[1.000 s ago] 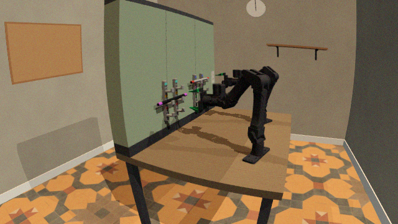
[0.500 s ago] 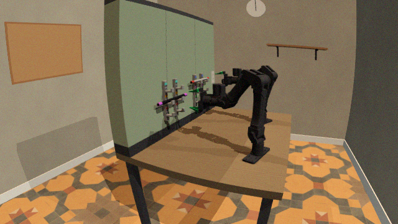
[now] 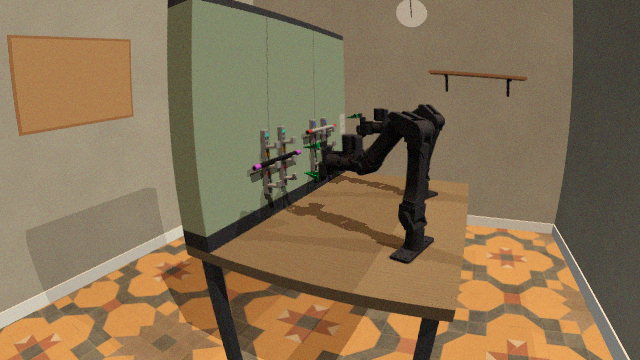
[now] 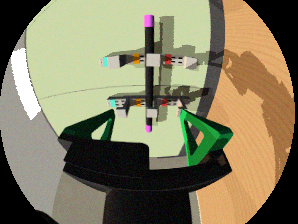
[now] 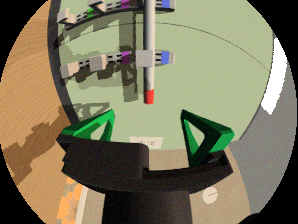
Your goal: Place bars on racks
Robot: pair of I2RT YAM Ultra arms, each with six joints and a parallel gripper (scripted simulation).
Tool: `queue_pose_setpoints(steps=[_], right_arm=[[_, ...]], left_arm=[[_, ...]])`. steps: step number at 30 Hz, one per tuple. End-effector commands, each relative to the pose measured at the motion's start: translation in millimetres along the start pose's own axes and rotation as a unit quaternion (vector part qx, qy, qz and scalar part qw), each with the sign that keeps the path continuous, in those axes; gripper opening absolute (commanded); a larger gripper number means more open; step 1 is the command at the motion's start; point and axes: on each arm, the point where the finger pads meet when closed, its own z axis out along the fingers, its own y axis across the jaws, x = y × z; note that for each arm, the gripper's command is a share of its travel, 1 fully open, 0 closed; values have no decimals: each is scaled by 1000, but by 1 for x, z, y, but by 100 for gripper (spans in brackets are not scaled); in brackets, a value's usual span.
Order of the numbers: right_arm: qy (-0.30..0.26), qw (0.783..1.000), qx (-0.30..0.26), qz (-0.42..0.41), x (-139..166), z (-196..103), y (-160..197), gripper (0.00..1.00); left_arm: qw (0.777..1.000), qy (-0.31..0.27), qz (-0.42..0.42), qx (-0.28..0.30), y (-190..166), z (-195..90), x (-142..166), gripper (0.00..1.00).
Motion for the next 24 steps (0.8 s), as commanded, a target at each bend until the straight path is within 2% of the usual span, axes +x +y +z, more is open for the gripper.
queue_pose_setpoints(steps=[1, 24], right_arm=[[-2, 1000, 9, 0, 3, 3, -13, 100], [-2, 1000, 9, 0, 6, 4, -14, 100]], left_arm=[[1000, -1, -3, -8, 3, -2, -3, 100], [1000, -1, -3, -8, 3, -2, -3, 100]])
